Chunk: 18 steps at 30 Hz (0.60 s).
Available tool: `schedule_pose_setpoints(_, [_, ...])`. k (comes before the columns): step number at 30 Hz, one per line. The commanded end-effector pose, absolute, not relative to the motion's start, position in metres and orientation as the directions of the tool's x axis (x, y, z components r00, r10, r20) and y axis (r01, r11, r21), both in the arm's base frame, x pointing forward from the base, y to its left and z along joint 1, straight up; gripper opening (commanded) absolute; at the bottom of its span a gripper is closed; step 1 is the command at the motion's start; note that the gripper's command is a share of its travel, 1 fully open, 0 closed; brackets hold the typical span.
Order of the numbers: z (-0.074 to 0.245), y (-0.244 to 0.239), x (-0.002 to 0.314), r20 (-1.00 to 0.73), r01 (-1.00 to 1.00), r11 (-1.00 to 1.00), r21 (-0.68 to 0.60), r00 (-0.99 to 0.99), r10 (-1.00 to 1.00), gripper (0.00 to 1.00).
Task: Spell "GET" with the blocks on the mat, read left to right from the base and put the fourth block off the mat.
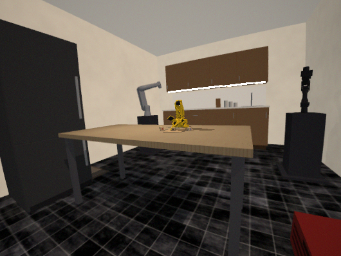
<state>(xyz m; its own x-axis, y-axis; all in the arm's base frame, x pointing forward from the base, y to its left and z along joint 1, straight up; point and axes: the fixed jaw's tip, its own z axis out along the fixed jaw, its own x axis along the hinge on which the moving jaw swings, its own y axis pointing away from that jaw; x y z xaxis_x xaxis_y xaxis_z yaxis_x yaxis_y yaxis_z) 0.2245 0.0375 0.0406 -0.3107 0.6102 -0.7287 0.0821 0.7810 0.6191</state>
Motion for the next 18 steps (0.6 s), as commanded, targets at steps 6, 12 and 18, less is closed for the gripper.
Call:
schedule_pose_setpoints(6, [0.0525, 0.0371, 0.2137, -0.528, 0.133, 0.574, 0.808, -0.27, 0.805, 0.33])
schedule_pose_setpoints(12, [0.051, 0.0368, 0.2122, -0.528, 0.141, 0.576, 0.805, -0.275, 0.804, 0.33])
schedule_pose_setpoints(18, [0.051, 0.0368, 0.2122, -0.528, 0.141, 0.577, 0.805, -0.275, 0.804, 0.33])
